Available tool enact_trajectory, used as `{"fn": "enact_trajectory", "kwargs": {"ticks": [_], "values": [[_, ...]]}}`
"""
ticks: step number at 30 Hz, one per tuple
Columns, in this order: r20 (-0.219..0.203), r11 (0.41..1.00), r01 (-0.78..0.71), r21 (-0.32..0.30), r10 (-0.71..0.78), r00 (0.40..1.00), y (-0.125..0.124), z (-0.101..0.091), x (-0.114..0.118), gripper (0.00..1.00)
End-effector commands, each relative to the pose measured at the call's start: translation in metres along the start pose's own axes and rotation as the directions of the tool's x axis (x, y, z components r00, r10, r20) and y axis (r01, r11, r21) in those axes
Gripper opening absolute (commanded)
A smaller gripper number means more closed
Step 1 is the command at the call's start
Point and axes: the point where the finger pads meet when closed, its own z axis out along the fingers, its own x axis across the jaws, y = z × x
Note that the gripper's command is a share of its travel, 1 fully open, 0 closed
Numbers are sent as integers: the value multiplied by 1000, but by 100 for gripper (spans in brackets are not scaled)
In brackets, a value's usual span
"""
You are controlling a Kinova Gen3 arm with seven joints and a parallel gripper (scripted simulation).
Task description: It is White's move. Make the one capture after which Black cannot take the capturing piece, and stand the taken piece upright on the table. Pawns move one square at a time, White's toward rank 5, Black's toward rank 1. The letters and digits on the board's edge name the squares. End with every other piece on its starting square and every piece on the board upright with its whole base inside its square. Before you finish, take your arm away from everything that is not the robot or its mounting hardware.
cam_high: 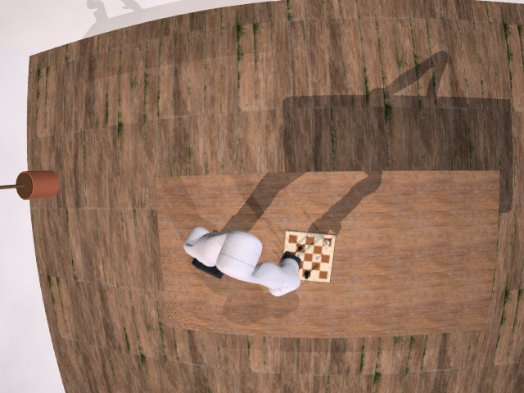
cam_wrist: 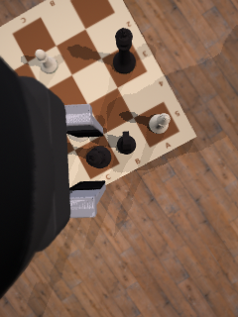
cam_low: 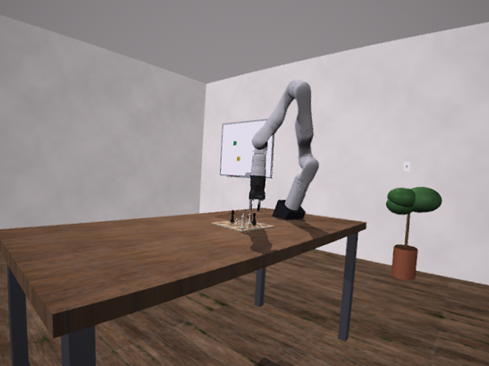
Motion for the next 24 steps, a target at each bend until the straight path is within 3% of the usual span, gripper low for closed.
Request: {"fn": "enact_trajectory", "kwargs": {"ticks": [1,14,24], "values": [[1,1000,0,0,0,1000,0,0,0,79],[1,1000,0,0,0,1000,0,1,0,79],[1,1000,0,0,0,1000,0,14,0,79]]}}
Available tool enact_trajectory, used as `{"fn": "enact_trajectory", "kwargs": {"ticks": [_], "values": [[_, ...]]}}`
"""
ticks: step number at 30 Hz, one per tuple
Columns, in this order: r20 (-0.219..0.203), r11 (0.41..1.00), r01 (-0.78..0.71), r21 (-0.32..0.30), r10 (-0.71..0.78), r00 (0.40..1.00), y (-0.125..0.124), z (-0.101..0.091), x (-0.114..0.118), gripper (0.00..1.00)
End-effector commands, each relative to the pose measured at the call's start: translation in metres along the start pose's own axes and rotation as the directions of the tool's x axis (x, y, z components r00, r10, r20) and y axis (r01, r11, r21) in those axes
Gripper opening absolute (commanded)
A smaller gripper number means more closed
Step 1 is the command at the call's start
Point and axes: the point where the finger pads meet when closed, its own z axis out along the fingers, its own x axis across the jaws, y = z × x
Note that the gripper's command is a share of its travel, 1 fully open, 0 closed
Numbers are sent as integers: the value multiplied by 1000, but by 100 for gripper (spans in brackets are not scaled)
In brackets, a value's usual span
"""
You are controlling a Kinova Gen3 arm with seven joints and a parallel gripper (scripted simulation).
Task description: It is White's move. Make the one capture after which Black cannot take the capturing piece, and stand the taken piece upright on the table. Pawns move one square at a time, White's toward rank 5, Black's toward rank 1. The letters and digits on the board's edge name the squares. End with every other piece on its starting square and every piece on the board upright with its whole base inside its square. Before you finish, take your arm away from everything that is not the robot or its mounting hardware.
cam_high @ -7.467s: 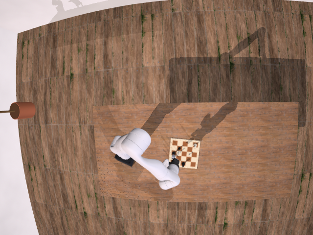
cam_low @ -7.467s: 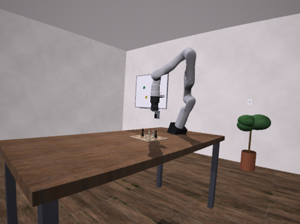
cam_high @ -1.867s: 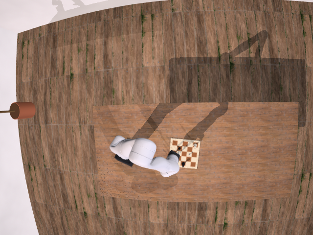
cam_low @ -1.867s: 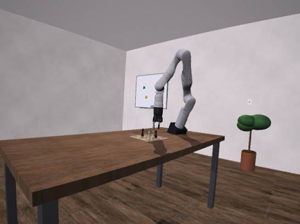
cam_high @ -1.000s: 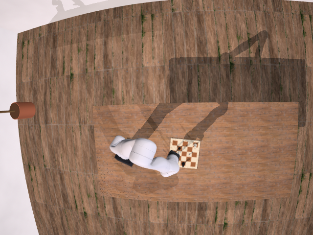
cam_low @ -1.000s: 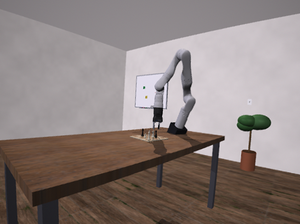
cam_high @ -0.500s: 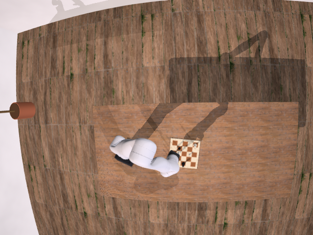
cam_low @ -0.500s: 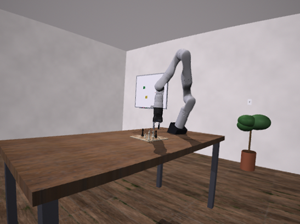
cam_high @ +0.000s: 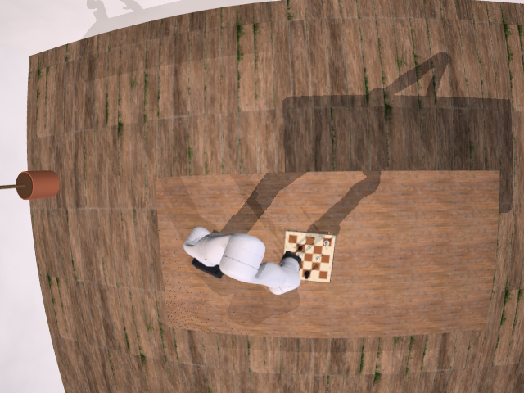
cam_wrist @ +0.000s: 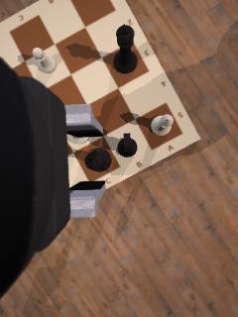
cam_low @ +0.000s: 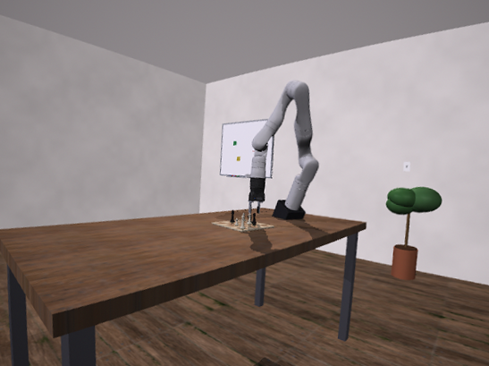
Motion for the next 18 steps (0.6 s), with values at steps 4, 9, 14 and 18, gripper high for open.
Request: {"fn": "enact_trajectory", "kwargs": {"ticks": [4,9,14,18], "values": [[-7,1000,-3,0,3,1000,-1,14,2,79],[-7,1000,-3,0,3,1000,-1,24,2,79],[-7,1000,-3,0,3,1000,-1,28,2,79],[-7,1000,-3,0,3,1000,-1,29,2,79]]}}
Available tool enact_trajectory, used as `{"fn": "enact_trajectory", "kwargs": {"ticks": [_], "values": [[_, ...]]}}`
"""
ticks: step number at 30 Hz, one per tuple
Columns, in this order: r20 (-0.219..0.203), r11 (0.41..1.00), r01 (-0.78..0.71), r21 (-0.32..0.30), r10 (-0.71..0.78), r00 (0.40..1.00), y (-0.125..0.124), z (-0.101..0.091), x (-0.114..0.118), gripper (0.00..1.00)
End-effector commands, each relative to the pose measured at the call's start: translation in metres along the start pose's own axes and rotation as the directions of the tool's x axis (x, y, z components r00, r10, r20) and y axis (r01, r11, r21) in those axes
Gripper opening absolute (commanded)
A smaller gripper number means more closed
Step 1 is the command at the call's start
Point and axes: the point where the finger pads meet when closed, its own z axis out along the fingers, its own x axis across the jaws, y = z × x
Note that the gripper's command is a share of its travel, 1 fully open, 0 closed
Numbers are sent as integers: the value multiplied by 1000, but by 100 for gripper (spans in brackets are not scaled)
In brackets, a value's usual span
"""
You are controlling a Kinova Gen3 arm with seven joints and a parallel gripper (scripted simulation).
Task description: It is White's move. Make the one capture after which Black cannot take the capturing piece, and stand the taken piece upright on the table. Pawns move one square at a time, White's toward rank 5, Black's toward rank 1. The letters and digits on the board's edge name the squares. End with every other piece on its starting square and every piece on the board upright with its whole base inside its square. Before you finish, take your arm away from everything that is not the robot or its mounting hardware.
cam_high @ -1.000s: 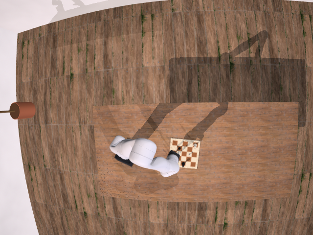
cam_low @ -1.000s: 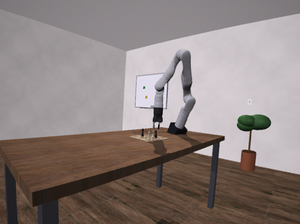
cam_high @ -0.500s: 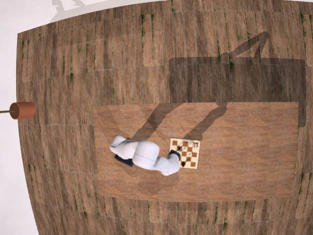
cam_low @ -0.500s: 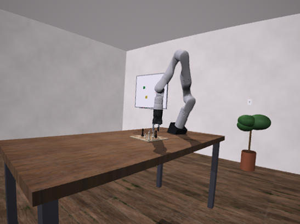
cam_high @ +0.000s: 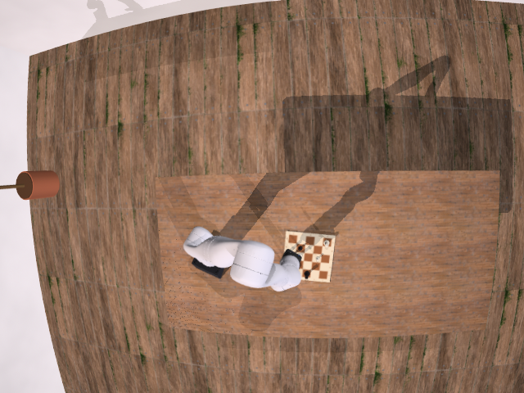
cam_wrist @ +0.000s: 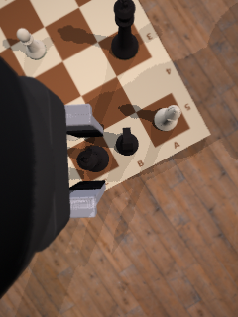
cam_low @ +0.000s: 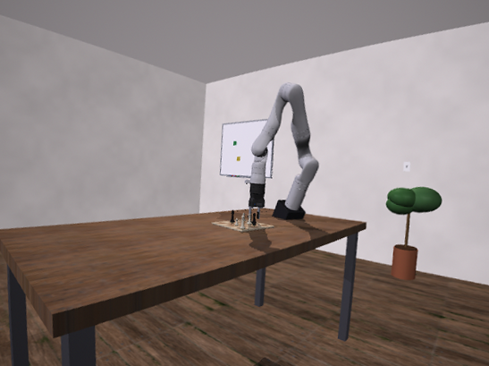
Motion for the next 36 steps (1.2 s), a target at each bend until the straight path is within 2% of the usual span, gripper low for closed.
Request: {"fn": "enact_trajectory", "kwargs": {"ticks": [1,35,36], "values": [[-2,1000,-2,0,2,1000,-1,1,0,79],[-2,1000,-2,0,2,1000,-1,1,0,79],[-2,1000,-2,0,2,1000,-1,1,0,0]]}}
